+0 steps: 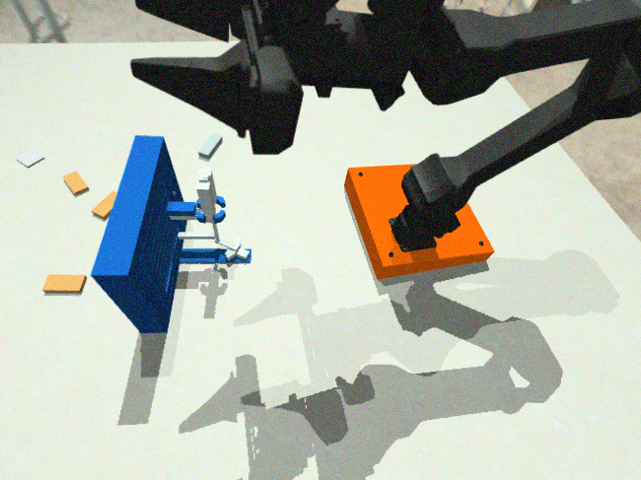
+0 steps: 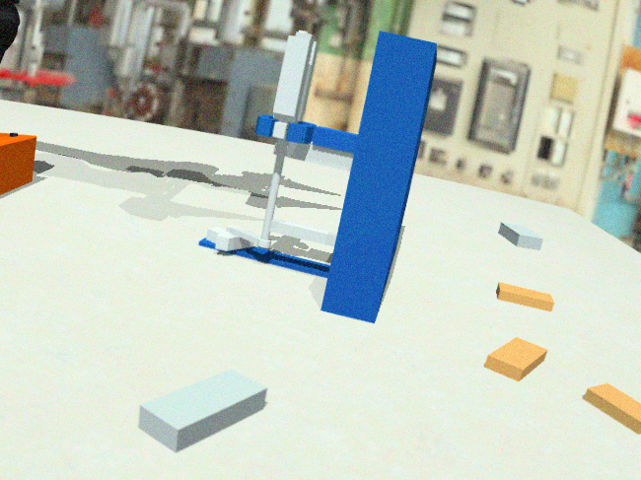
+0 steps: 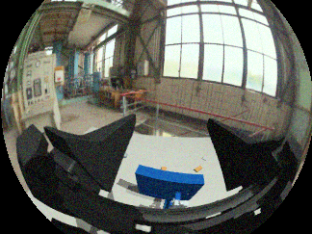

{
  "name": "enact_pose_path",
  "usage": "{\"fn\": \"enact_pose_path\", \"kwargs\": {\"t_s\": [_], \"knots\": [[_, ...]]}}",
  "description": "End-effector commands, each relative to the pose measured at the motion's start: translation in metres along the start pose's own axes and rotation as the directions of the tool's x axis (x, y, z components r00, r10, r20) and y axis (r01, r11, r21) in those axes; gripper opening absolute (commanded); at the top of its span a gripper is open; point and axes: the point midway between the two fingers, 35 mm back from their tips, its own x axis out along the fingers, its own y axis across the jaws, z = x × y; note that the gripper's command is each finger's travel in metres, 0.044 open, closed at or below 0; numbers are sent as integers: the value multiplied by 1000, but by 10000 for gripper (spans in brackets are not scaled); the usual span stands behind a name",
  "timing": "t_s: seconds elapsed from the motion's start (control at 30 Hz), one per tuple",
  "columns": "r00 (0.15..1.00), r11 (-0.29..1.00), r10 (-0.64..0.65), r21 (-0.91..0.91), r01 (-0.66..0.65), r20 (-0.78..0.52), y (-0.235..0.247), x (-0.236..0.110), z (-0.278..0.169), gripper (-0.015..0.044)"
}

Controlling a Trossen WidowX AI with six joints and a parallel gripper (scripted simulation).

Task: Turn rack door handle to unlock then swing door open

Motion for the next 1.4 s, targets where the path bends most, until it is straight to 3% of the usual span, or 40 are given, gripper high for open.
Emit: {"fn": "enact_pose_path", "kwargs": {"t_s": [0.0,0.13,0.63,0.97,1.37], "knots": [[1000,1000,0,0,0,-5,0,1,-1,374],[995,1000,-10,-2,10,-97,-3,11,-11,285],[869,999,-47,-7,50,-492,-18,40,-63,285],[699,997,-61,-9,77,-712,-29,43,-97,285],[425,994,-58,-11,110,-903,-41,34,-130,285]]}}
